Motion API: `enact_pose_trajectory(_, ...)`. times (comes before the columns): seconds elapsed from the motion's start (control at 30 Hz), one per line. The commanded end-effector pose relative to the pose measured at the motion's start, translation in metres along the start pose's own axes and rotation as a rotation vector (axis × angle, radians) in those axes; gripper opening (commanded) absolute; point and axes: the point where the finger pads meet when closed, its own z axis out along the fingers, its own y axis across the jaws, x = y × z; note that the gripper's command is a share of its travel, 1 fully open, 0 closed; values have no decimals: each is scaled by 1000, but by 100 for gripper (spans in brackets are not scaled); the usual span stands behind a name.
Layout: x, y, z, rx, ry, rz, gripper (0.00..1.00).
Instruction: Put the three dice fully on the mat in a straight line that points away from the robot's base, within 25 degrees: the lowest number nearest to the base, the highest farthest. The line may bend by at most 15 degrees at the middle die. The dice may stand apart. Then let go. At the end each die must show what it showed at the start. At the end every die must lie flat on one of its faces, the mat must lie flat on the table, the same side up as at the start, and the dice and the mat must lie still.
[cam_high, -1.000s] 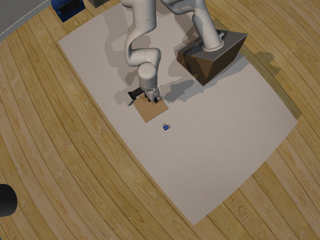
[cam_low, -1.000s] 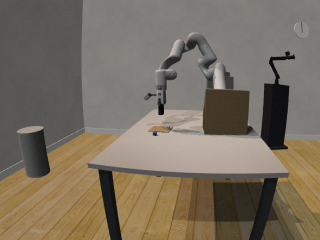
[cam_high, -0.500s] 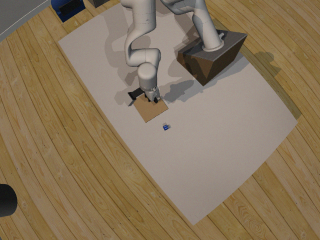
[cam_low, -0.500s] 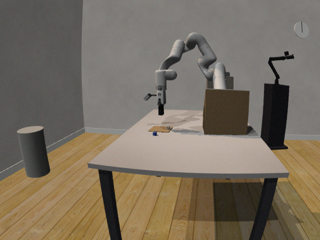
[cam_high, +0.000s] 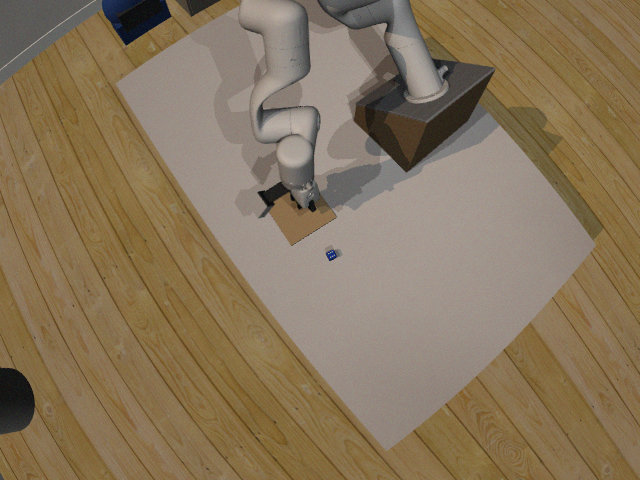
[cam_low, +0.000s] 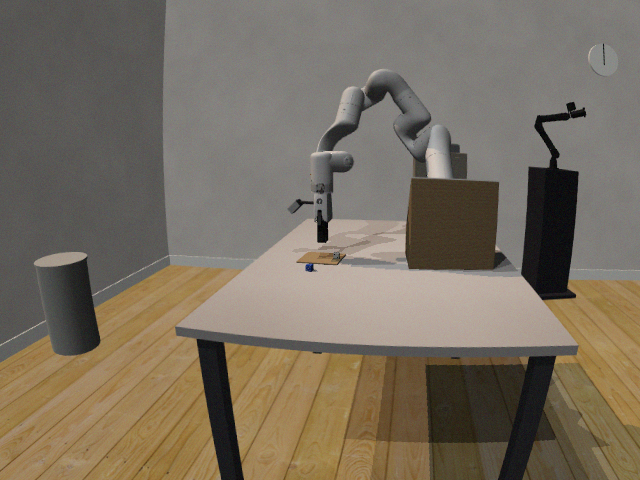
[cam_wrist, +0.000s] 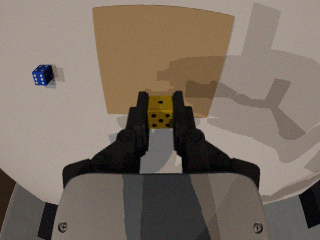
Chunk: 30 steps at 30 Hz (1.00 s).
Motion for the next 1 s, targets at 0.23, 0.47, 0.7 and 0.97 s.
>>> enact_pose_trajectory(0.23,3,-2,38,2,5,0,15)
enact_pose_trajectory(0.47,3,-2,50,2,5,0,15)
enact_pose_trajectory(0.7,3,-2,50,2,5,0,15)
enact_pose_trajectory(0.97,3,-2,50,2,5,0,15)
